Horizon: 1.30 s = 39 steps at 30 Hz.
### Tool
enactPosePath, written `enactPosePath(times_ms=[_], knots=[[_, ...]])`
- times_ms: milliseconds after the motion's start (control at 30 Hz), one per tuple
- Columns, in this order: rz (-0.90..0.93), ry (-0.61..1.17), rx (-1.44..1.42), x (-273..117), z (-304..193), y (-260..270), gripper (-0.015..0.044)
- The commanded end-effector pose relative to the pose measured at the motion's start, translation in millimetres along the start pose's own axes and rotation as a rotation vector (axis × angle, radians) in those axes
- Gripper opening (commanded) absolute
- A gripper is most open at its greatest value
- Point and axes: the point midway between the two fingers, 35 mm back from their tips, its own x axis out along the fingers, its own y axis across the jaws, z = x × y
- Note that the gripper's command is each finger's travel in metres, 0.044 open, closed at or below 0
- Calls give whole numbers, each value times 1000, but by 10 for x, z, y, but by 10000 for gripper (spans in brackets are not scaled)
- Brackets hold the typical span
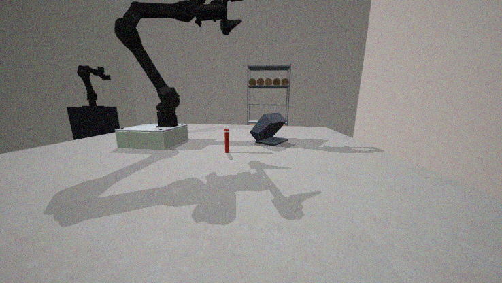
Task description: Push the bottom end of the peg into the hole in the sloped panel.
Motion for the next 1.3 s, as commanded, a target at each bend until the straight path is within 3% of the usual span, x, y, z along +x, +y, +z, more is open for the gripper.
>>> enactPosePath(times_ms=[0, 600, 1267], knots=[[24, 84, 9, 130, -281, 94, 440], [57, 443, 127, 359, -1469, 219, 440], [-1, 800, 326, 213, -2682, 116, 440]])
